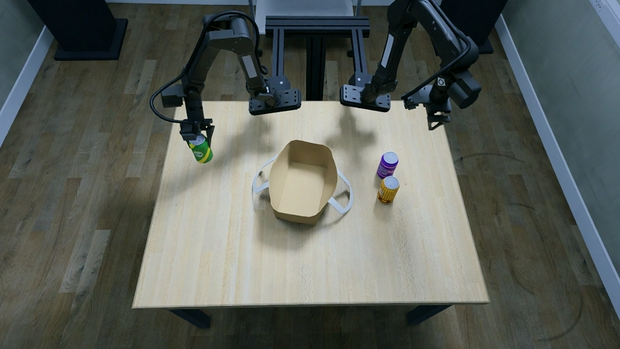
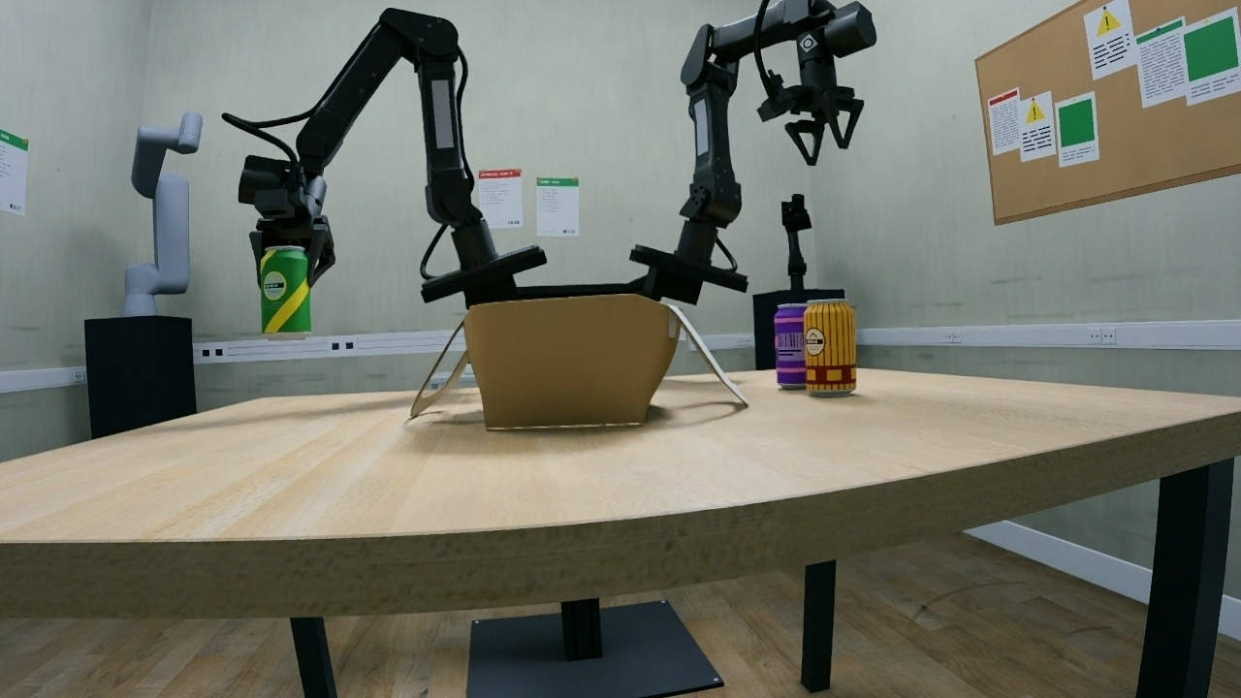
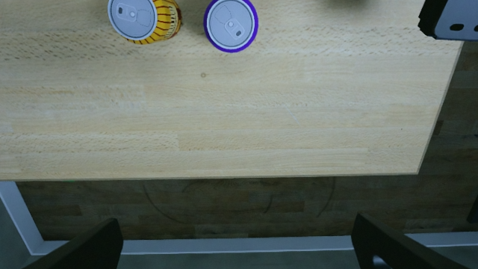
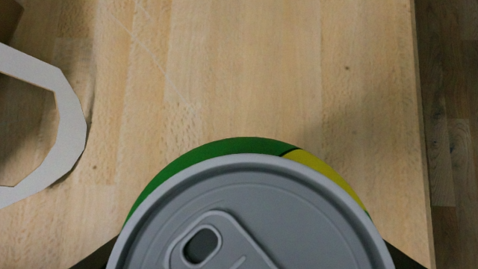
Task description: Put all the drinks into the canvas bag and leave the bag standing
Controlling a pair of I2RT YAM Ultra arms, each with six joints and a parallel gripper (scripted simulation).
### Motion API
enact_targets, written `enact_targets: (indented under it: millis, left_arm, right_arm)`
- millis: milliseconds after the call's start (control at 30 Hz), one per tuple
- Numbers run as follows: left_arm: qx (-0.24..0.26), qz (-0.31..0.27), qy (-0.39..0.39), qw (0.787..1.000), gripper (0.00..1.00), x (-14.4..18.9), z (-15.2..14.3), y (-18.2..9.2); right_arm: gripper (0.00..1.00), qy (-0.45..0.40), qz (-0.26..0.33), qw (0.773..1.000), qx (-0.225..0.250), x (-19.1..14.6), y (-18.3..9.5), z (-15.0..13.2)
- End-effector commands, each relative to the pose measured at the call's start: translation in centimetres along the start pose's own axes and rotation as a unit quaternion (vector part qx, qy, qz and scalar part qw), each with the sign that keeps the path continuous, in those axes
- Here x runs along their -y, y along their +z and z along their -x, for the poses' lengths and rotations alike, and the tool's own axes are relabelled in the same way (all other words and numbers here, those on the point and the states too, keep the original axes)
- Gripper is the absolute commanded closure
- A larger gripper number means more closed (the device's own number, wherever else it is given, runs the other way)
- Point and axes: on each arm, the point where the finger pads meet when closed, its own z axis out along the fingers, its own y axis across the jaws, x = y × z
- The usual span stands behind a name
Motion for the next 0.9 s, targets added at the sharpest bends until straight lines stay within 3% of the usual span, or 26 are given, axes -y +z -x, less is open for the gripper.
enact_targets:
  millis: [0, 867]
  left_arm:
    - [0.005, 0.014, 0.000, 1.000, 0.00, 0.1, 0.5, -0.7]
    - [0.005, 0.014, 0.000, 1.000, 0.00, 0.1, 0.5, -0.7]
  right_arm:
    - [0.30, -0.026, -0.020, 0.999, 0.036, 1.5, -1.5, 2.6]
    - [0.30, -0.017, -0.012, 0.999, 0.033, 0.7, -5.9, 5.3]
